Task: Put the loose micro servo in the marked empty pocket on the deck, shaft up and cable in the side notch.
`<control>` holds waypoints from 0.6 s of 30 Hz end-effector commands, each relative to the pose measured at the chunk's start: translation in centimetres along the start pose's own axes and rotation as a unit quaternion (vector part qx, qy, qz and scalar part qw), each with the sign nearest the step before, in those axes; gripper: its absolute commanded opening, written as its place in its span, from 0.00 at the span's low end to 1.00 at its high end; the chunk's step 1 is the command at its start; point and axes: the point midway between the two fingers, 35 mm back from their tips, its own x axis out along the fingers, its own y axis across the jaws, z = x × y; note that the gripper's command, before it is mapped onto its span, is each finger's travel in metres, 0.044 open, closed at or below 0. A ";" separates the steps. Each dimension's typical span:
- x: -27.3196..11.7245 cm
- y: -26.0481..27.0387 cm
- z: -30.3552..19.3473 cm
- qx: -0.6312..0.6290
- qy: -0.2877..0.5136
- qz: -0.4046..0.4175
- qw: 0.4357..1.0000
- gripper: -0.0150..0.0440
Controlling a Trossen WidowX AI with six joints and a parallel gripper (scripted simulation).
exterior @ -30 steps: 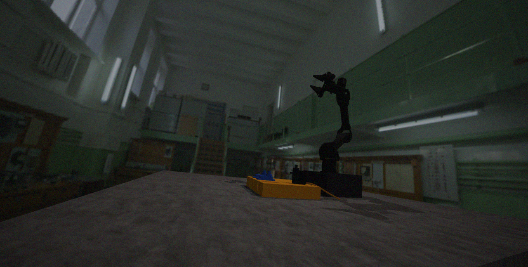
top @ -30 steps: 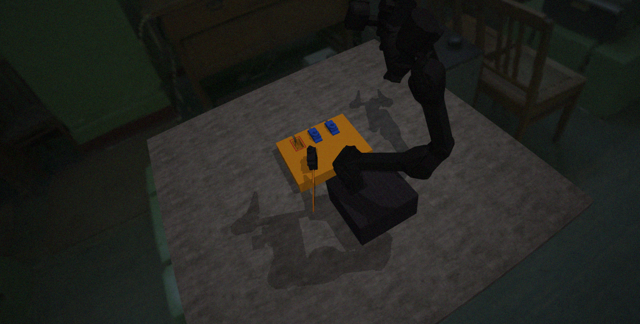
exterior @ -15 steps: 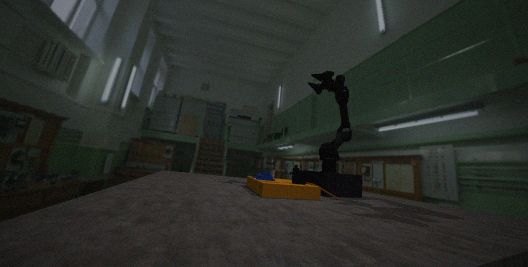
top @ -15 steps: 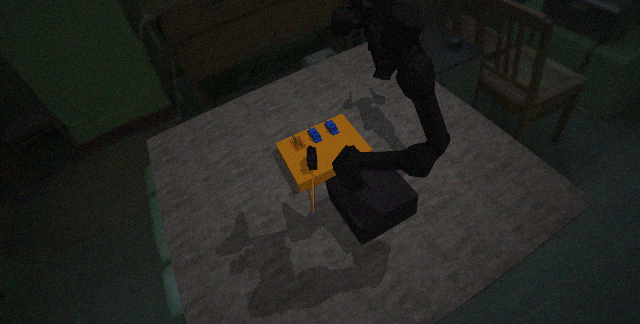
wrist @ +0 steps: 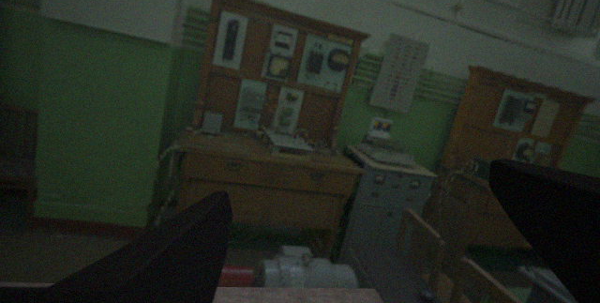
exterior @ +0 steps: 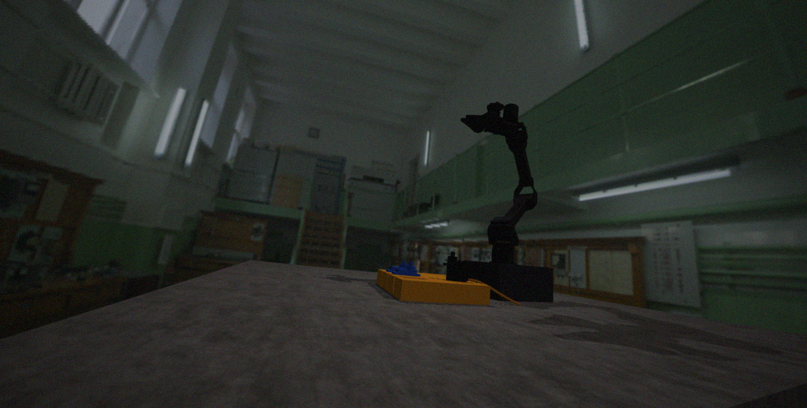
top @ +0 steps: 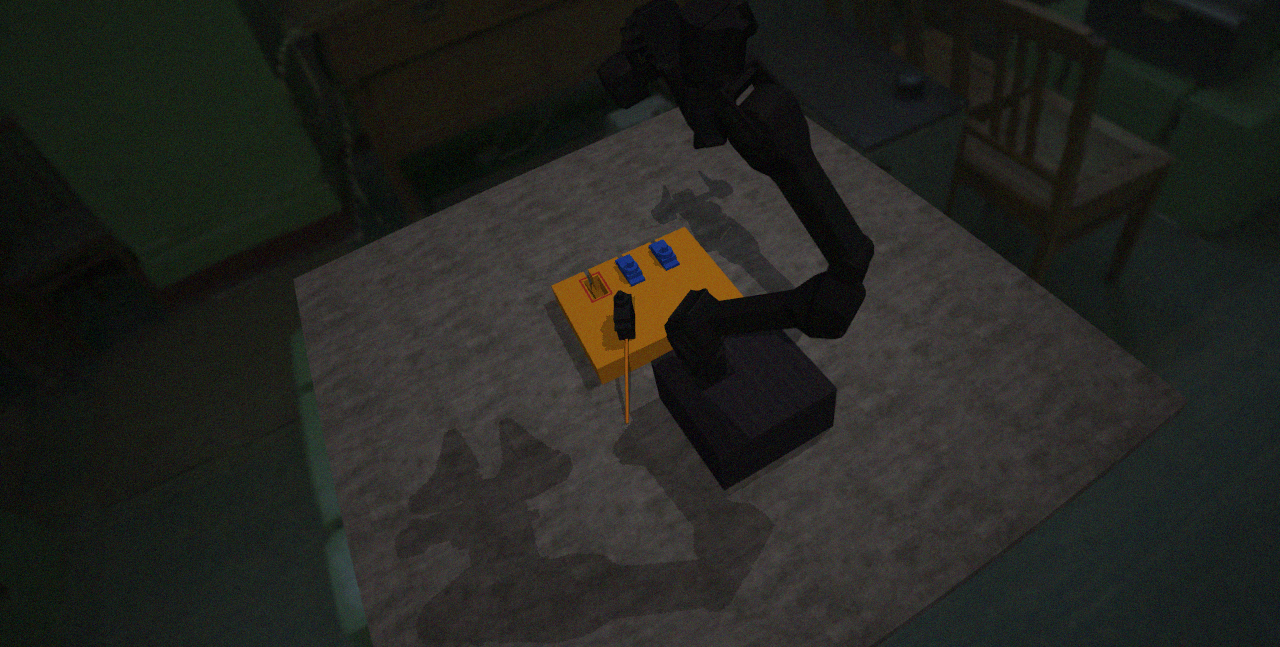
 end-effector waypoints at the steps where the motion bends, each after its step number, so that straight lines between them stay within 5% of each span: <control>1: 1.9 3.1 -1.1 -0.080 0.027 0.034 0.996 1.00; 18: 6.3 11.7 -6.0 -0.326 0.084 0.158 0.928 1.00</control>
